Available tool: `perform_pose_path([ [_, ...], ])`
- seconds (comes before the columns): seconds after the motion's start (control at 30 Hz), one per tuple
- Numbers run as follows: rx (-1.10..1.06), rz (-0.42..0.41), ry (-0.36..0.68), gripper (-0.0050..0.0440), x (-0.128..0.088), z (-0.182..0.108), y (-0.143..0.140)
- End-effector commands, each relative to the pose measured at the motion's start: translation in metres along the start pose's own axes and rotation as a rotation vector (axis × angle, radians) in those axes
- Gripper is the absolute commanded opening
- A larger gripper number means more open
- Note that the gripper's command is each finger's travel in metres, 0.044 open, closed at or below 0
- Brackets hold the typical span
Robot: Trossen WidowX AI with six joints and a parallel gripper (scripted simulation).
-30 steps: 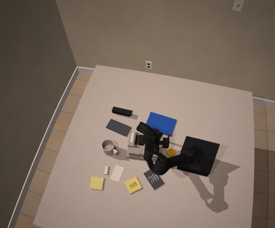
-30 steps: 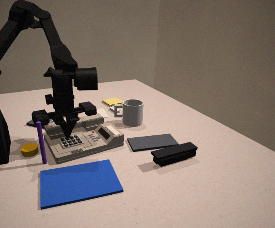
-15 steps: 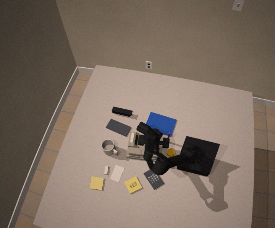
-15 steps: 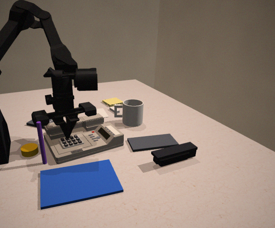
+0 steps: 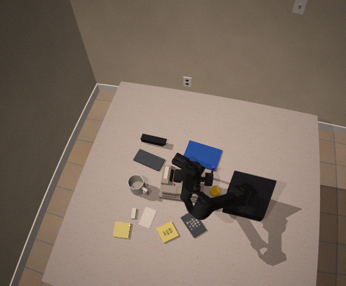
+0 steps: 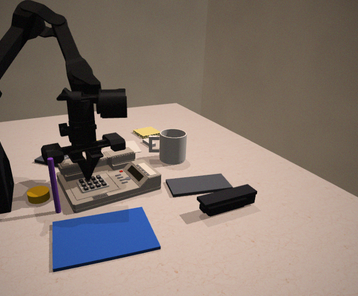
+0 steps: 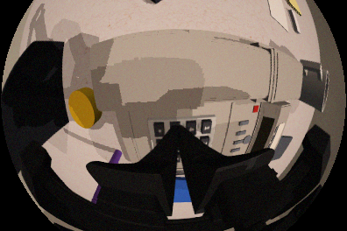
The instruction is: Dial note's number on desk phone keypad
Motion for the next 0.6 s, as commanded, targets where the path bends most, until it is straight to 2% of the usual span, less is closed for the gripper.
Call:
perform_pose_path([
  [0.0, 0.004, 0.006, -0.003, -0.005, 0.002, -0.0001, 0.0012],
  [0.57, 0.004, 0.006, -0.003, -0.005, 0.0031, -0.0001, 0.0012],
])
Point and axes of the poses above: the point midway between the two fingers, 35 mm back from their tips, its own x axis out along the fingers, its own y axis across the jaws, z = x × y, the point moved 6 cm from there along -x, back along the fingers, and after that the axes turned 13 degrees about x, right-handed, at the moved point
